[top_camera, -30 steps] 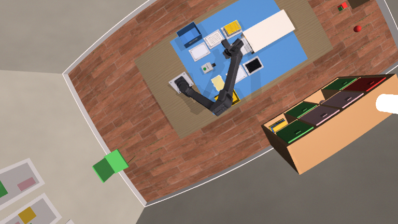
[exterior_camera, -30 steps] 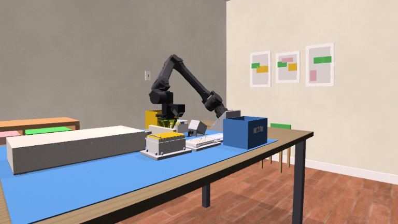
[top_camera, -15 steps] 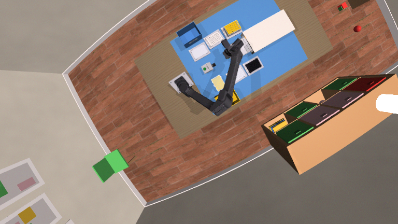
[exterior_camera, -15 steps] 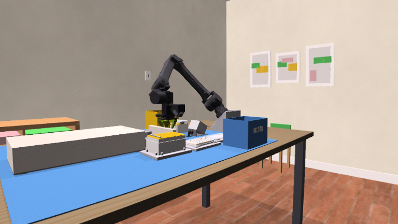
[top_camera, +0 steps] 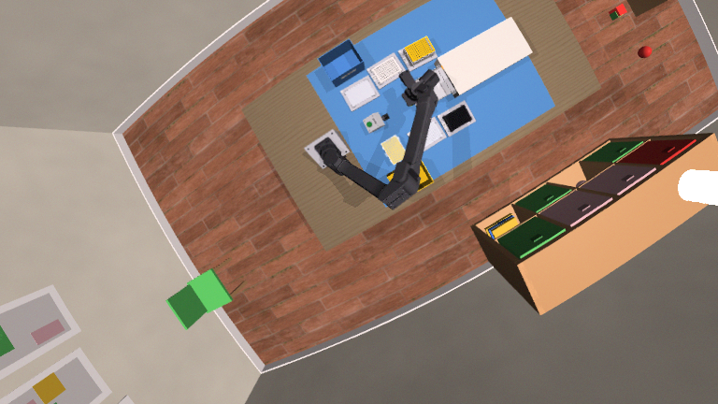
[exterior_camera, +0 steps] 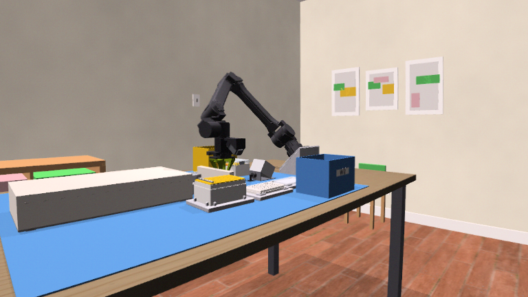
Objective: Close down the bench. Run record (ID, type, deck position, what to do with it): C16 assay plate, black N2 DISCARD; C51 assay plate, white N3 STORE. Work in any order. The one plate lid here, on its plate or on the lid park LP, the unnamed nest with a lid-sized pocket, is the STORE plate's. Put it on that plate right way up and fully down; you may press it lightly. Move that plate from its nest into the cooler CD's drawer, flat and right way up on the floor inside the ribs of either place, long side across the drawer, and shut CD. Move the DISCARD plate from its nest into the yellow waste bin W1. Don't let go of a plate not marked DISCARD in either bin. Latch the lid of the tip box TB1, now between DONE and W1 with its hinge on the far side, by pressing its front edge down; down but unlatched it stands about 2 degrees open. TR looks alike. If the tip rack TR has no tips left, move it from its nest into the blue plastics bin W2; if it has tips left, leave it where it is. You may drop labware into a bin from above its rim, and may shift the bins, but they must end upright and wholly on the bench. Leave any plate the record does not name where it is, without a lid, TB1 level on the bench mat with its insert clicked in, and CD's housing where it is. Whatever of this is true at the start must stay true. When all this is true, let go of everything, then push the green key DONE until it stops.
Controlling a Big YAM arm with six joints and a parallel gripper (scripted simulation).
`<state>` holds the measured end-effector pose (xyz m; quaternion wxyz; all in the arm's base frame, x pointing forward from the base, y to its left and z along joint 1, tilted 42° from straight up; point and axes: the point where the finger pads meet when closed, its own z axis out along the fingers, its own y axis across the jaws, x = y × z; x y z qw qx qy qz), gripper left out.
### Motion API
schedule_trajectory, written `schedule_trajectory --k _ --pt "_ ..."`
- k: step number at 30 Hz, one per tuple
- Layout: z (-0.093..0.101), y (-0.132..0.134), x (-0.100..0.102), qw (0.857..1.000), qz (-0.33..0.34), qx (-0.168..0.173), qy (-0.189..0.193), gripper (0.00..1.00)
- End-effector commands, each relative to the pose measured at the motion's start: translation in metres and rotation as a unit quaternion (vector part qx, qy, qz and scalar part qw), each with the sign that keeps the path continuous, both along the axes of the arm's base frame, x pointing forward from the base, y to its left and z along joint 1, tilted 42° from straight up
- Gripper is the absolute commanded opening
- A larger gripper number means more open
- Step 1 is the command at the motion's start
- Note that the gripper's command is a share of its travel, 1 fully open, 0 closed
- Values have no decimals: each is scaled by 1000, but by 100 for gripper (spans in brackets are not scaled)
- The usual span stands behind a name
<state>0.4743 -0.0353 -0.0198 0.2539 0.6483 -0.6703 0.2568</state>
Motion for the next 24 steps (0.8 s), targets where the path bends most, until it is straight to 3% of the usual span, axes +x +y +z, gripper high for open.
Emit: schedule_trajectory --k 1,5,24 --pt "-6 2 1 1000 5 0 0 30" --pt "9 8 2 1000 7 3 -20 30" --pt "2 7 -2 1000 6 1 -8 30"
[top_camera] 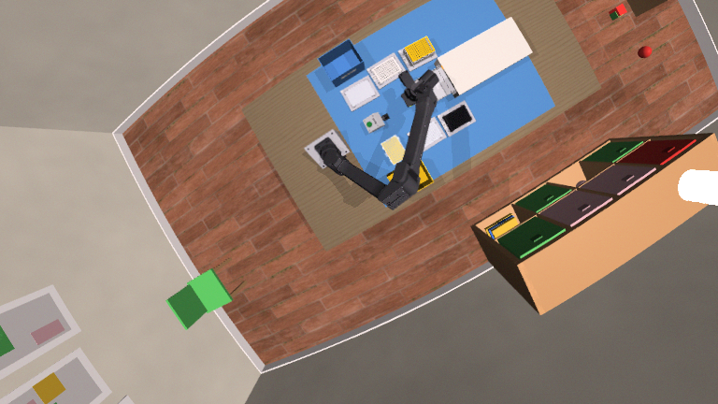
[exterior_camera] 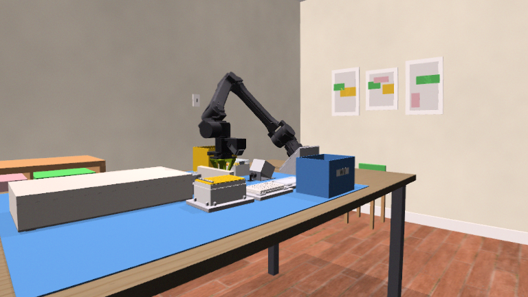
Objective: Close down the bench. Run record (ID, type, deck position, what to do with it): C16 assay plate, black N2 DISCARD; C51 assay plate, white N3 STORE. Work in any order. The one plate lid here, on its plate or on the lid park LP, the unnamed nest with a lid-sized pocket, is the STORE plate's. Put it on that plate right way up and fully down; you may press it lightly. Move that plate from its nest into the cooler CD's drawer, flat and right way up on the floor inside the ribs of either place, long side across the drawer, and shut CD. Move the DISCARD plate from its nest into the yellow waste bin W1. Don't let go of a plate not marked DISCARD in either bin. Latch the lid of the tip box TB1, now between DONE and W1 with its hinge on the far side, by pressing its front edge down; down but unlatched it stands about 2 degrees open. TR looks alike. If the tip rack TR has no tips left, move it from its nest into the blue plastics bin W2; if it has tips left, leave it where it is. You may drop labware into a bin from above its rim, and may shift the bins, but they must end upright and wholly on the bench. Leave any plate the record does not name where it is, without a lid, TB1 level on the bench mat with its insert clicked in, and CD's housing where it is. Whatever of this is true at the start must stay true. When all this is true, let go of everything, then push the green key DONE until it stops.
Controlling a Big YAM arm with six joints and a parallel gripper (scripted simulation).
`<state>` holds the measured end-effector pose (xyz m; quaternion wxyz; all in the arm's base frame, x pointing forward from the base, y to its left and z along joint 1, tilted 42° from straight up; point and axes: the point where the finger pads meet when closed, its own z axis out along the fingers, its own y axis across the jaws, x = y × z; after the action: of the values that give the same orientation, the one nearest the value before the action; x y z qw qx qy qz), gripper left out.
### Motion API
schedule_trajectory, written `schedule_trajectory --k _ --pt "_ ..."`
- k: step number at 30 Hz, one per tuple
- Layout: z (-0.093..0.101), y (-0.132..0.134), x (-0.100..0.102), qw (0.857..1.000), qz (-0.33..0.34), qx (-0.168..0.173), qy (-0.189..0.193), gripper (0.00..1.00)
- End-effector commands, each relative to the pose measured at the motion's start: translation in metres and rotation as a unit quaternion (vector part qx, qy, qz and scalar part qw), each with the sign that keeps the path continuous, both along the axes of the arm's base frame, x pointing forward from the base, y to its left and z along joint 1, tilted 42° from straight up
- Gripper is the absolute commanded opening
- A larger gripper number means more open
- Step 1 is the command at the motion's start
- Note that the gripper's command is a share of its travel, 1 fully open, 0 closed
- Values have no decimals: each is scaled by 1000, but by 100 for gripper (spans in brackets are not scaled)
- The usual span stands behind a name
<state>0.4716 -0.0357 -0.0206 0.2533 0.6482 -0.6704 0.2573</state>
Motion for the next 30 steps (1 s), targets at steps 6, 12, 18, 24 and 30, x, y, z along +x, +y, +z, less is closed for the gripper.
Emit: schedule_trajectory --k 6,12,18,24,30 --pt "3 7 1 1000 6 1 -8 30" --pt "3 7 1 1000 6 1 -8 30" --pt "8 10 3 1000 7 3 -18 30" --pt "10 9 -3 1000 5 2 -15 30" --pt "3 7 -5 1000 3 1 -6 30"
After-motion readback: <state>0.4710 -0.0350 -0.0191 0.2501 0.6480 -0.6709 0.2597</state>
